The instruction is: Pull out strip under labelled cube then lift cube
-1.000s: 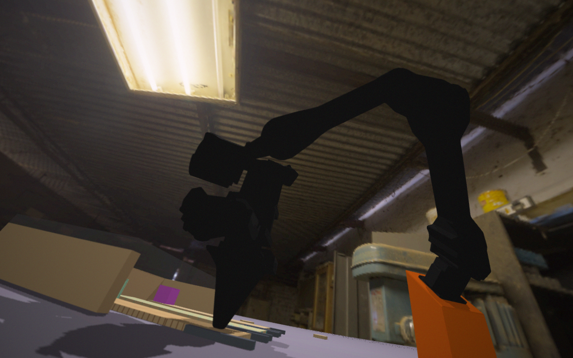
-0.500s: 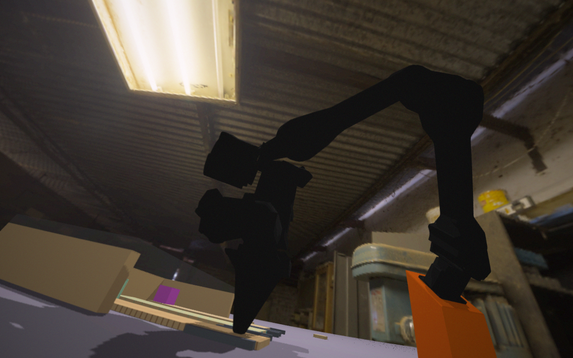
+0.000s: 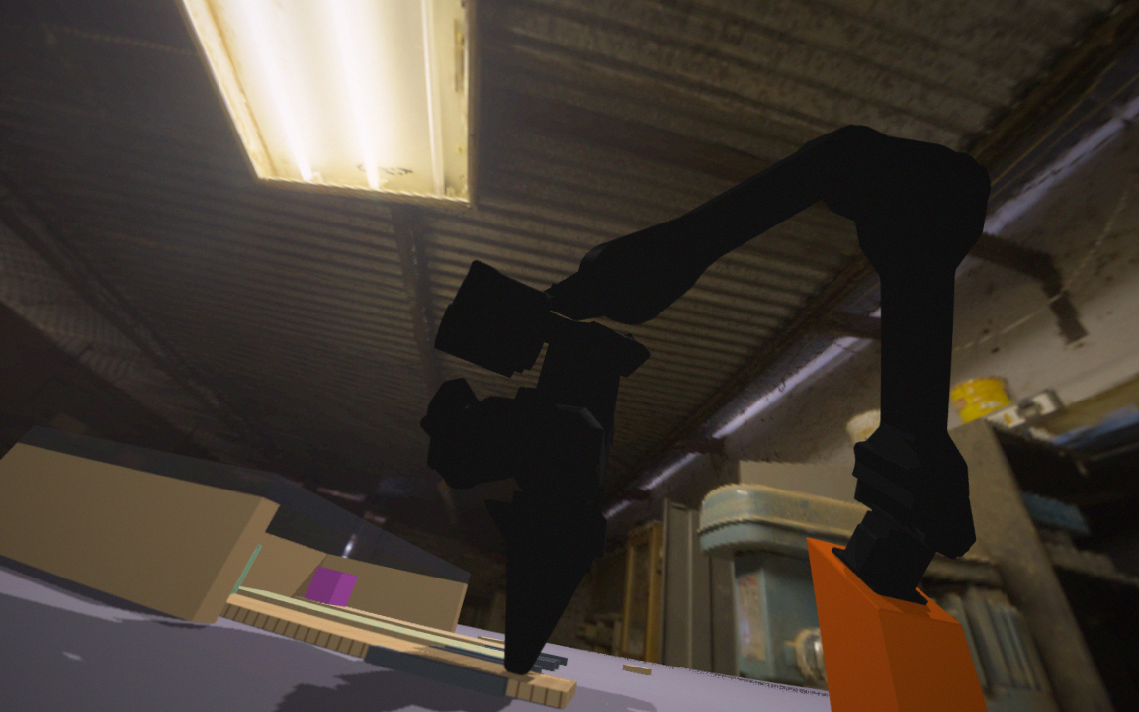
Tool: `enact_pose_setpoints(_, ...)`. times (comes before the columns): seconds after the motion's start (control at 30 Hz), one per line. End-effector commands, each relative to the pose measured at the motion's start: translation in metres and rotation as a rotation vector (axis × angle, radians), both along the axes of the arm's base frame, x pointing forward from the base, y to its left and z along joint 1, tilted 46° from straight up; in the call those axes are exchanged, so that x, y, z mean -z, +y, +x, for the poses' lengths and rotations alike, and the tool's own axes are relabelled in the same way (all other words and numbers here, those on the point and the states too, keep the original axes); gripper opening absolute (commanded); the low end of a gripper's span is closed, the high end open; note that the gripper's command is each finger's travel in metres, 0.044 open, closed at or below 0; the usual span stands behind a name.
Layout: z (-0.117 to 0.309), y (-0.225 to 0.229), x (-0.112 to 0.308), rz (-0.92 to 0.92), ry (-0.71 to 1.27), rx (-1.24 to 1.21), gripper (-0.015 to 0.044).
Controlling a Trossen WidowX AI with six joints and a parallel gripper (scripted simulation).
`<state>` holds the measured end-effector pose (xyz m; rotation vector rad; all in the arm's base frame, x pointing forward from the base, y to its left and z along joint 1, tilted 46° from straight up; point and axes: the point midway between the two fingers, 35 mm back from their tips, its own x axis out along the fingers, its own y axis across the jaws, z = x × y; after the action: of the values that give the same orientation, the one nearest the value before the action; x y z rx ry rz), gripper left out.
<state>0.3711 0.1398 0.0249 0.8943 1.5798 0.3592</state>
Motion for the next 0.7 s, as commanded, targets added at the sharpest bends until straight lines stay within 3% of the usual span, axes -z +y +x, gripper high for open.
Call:
enact_pose_setpoints(0.0,-0.013,0.008,0.003,0.003,0.020,-0.015,0.0000)
enact_pose_setpoints(0.67,-0.041,0.016,-0.004,0.003,0.022,-0.015,0.0000)
